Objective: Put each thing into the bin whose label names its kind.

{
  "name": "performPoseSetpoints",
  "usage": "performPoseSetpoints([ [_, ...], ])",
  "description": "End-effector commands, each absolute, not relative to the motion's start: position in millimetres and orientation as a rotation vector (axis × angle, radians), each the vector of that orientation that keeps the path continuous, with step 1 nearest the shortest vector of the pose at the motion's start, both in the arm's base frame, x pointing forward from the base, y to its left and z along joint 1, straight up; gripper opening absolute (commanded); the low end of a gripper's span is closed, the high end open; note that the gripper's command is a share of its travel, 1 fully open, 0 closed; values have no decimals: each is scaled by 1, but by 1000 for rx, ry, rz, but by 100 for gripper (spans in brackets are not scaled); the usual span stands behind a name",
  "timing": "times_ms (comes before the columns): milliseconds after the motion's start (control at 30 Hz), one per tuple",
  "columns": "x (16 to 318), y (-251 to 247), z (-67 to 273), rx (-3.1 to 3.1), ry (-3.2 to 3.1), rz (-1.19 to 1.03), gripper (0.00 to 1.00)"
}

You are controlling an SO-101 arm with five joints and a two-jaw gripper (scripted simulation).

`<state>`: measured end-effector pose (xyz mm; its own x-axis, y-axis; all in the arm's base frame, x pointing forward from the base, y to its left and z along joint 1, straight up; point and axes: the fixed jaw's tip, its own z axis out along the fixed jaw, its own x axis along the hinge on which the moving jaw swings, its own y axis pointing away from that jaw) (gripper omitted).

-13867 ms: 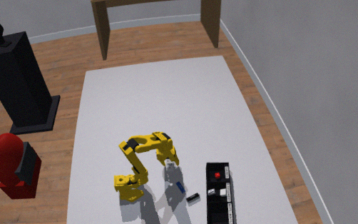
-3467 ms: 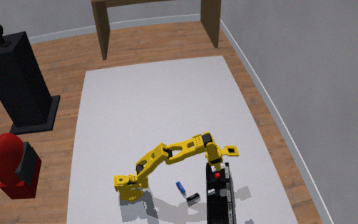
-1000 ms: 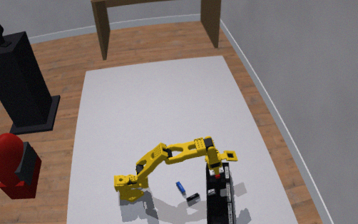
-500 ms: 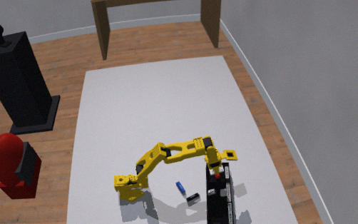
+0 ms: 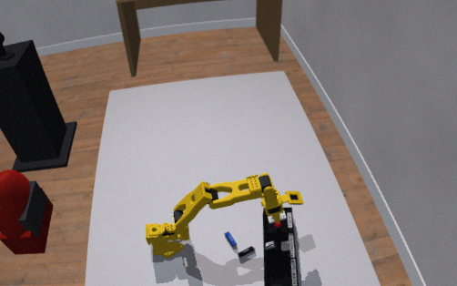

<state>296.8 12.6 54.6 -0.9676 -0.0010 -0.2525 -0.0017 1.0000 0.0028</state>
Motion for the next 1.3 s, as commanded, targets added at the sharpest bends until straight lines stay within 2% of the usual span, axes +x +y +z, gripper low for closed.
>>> performPoseSetpoints([
  [0,304,10,72,24,2802,7,0],
  [1267,304,10,58,24,2802,8,0],
])
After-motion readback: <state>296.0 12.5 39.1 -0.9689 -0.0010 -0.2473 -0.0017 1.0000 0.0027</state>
